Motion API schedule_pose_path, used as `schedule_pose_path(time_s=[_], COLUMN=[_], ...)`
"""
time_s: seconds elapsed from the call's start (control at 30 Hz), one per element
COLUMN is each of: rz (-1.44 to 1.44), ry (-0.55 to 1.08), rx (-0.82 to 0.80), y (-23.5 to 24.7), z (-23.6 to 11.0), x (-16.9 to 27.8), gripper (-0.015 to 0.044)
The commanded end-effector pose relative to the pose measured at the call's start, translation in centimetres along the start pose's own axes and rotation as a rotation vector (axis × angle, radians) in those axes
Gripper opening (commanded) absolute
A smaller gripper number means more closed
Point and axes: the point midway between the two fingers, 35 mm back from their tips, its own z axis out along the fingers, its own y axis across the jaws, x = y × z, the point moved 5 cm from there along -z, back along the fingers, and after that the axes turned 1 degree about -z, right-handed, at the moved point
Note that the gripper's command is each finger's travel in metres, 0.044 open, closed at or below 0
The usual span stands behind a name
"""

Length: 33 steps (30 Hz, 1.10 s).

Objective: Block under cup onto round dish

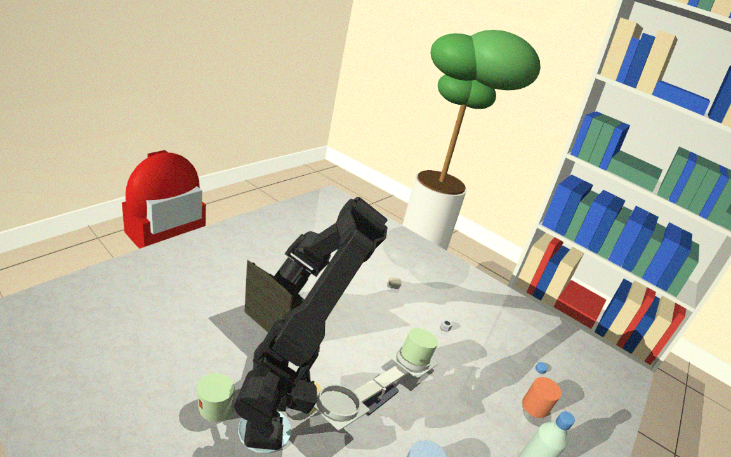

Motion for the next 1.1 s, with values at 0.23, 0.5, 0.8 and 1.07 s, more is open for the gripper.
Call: schedule_pose_path(time_s=[0.23,0.5,0.8,1.07], rz=[-0.001,0.011,0.019,0.019], ry=[0.0,-0.003,-0.008,-0.008], rx=[0.001,-0.01,-0.005,-0.005], y=[0.0,0.2,0.4,0.5], z=[0.0,-5.6,-9.9,-10.2], x=[0.0,0.2,0.4,0.4], gripper=[0.0368,0.044,0.044,0.044])
